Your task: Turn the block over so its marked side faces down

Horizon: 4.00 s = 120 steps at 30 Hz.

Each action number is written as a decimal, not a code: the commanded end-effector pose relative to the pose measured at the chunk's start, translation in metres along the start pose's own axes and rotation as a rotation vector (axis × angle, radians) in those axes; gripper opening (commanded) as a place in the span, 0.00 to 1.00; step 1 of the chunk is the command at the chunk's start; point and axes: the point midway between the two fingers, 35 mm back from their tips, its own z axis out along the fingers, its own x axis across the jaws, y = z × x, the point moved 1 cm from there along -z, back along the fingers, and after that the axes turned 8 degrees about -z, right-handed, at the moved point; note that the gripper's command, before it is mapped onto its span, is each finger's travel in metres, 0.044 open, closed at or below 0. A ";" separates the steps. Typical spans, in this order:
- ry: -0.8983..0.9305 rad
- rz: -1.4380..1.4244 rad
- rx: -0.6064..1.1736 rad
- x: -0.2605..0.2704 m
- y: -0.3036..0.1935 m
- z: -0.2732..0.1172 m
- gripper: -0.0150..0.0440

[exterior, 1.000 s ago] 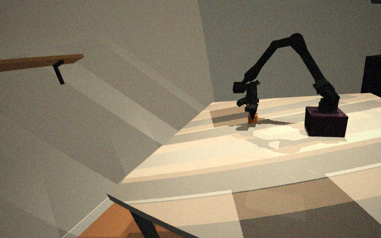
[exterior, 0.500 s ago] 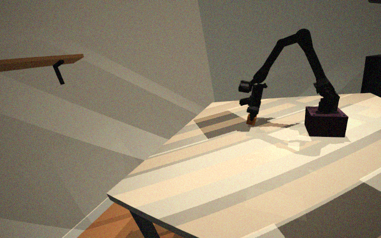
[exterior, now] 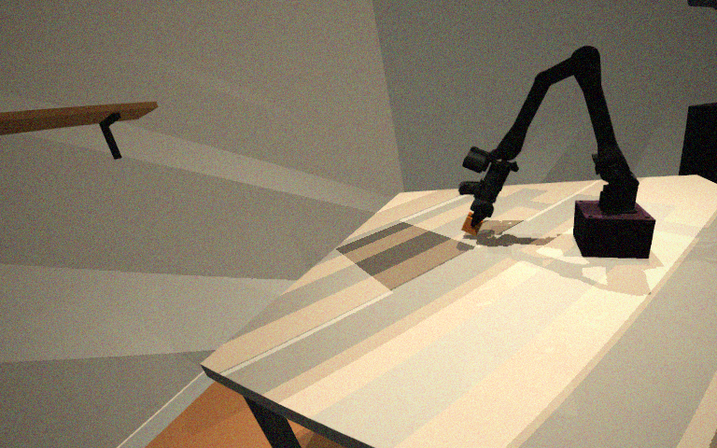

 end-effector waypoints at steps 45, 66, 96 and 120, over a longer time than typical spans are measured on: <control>-0.075 -0.007 -0.567 0.004 -0.020 0.025 0.25; -0.079 -0.007 -0.595 0.004 -0.020 0.022 0.39; -0.079 -0.007 -0.595 0.004 -0.020 0.022 1.00; -0.055 -0.002 -0.412 -0.002 -0.004 0.016 1.00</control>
